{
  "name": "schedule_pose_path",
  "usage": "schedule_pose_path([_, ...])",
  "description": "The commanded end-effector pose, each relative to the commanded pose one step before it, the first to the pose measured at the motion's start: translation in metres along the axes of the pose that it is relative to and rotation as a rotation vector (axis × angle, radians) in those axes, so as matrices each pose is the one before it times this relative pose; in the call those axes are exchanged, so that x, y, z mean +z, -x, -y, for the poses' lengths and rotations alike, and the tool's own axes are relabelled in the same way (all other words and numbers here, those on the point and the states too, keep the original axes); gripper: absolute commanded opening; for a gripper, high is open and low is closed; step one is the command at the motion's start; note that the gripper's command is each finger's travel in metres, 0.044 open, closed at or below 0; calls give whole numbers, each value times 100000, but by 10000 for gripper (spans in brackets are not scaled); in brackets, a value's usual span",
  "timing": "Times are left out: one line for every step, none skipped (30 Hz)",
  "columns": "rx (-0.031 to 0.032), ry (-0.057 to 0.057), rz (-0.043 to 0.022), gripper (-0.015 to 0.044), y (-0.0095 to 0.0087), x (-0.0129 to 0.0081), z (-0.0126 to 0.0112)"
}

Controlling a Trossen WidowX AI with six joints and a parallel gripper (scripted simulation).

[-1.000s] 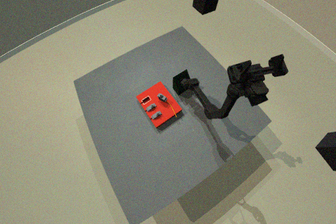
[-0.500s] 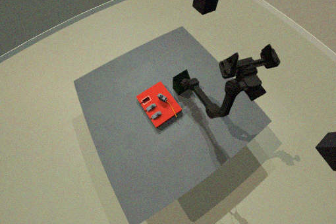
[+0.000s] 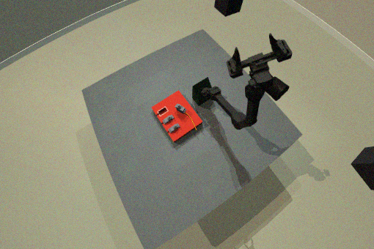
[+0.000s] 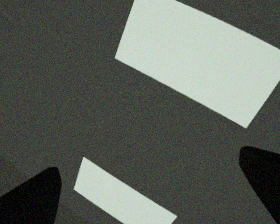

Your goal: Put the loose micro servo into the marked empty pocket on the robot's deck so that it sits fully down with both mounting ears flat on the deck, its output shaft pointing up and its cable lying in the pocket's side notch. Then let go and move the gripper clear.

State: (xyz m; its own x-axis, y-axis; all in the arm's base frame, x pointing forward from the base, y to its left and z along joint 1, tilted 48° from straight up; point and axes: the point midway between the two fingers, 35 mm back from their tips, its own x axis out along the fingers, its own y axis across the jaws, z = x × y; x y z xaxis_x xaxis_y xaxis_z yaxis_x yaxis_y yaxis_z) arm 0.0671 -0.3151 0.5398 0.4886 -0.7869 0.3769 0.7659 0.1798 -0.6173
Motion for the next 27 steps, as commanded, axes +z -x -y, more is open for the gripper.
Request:
schedule_pose_path([4308, 28, -2716, 440, -631, -1260, -1685])
schedule_pose_path([1245, 238, -802, 440, -157, -341, -451])
schedule_pose_path([1401, 280, -873, 440, -176, -369, -506])
schedule_pose_path([1568, 328, -940, 440, -196, -396, -565])
schedule_pose_path([1730, 379, -995, 440, -215, -416, -621])
schedule_pose_path([1872, 430, -1030, 440, -232, -428, -670])
schedule_pose_path([2242, 392, -743, 440, -283, -347, -687])
schedule_pose_path([2168, 713, -647, 440, -293, -338, -691])
schedule_pose_path([2142, 607, -738, 440, -297, -328, -687])
schedule_pose_path([2292, 898, -964, 440, -306, -421, -690])
schedule_pose_path([2361, 876, -913, 440, -316, -403, -713])
schedule_pose_path([724, -623, 81, 440, -75, -32, -229])
schedule_pose_path([436, 176, -167, 440, -60, -72, -130])
schedule_pose_path([843, 340, -316, 440, -116, -138, -252])
schedule_pose_path([1244, 499, -444, 440, -170, -196, -372])
schedule_pose_path([1411, 571, -538, 440, -193, -214, -431])
schedule_pose_path([1870, 767, -618, 440, -253, -274, -558])
schedule_pose_path([2260, 457, -475, 440, -305, -213, -716])
schedule_pose_path([2361, 967, -684, 440, -322, -309, -704])
schedule_pose_path([2556, 1086, -687, 440, -345, -313, -757])
schedule_pose_path([2612, 1121, -638, 440, -353, -295, -772])
schedule_pose_path([1436, 732, -404, 440, -255, -170, -681])
schedule_pose_path([1984, 336, -199, 440, -251, -103, -599])
schedule_pose_path([2437, 273, 87, 440, -311, -84, -738])
schedule_pose_path([2181, 923, -346, 440, -298, -173, -632])
schedule_pose_path([2542, 1130, -378, 440, -346, -190, -733])
schedule_pose_path([2577, 1127, -375, 440, -335, -170, -755])
